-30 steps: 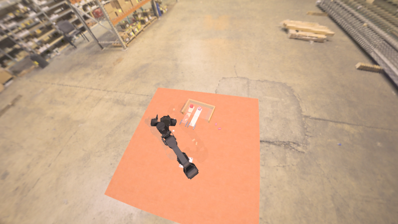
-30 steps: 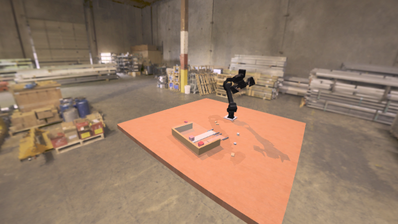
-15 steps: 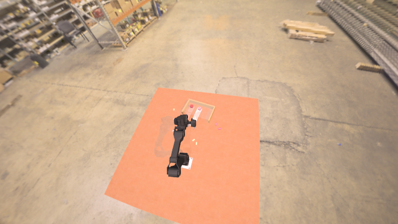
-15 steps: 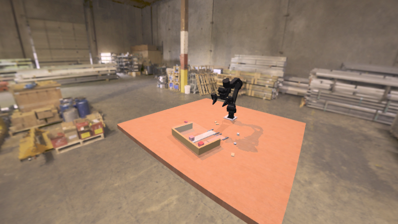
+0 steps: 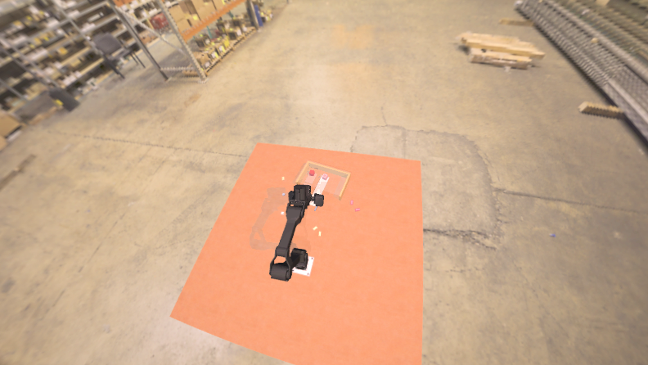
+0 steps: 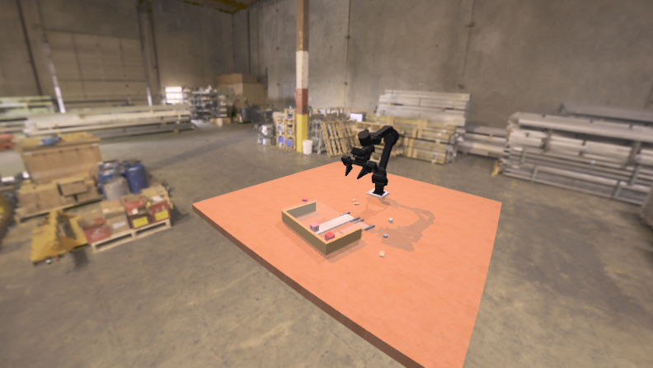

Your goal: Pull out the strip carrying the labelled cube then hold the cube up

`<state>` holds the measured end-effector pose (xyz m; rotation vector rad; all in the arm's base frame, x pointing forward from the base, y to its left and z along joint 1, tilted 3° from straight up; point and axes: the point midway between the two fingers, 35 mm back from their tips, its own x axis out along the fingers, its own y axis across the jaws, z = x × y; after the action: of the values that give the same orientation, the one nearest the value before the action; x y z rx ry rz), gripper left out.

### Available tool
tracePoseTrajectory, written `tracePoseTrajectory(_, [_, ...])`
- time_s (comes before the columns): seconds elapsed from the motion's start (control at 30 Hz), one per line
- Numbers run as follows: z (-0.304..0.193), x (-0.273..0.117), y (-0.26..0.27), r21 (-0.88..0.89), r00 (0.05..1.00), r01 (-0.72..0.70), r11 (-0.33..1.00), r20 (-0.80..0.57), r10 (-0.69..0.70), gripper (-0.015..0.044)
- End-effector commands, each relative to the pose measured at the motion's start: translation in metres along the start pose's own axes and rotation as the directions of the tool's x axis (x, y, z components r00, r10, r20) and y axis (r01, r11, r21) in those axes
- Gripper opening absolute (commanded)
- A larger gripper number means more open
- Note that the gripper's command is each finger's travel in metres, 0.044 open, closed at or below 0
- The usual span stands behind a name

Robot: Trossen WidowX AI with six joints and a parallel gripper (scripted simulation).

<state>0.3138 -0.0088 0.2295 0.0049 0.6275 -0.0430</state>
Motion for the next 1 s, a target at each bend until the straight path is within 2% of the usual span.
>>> tracePoseTrajectory(0.0, [-0.002,0.024,0.003,0.040,0.987,0.000,0.999,-0.161,0.007,0.0216])
tracePoseTrajectory(0.27, [-0.011,0.075,0.009,0.113,0.867,0.052,0.992,-0.499,0.011,0.0006])
tracePoseTrajectory(0.53, [-0.035,0.120,0.015,0.138,0.658,0.148,0.979,-0.753,0.007,0.0000])
tracePoseTrajectory(0.97, [-0.043,0.128,0.015,0.138,0.653,0.151,0.979,-0.758,0.006,0.0000])
